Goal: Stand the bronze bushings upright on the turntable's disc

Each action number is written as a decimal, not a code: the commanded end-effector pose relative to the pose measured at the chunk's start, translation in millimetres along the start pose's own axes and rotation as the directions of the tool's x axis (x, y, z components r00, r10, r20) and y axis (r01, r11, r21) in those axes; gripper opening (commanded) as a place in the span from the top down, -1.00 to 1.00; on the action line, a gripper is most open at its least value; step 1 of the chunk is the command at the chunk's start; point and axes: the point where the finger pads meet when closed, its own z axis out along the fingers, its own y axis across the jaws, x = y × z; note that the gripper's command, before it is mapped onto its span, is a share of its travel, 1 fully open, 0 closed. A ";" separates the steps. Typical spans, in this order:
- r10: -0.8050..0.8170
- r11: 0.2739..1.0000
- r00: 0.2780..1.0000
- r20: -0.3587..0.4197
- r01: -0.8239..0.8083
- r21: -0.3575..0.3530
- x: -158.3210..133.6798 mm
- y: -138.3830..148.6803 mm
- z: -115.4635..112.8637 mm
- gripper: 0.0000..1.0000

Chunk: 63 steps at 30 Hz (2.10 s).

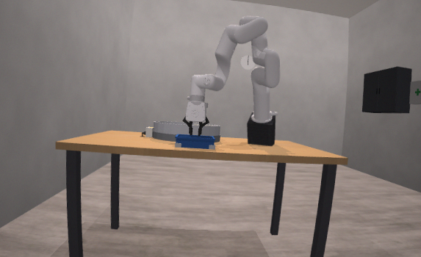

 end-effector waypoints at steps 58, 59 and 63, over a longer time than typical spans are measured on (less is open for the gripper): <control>0.000 1.000 1.000 0.001 0.000 0.002 -0.5 -0.8 40.1 0.18; 0.000 1.000 1.000 0.001 0.000 0.002 -0.5 -0.8 40.1 0.18; 0.000 1.000 1.000 0.001 0.000 0.002 -0.5 -0.8 40.1 1.00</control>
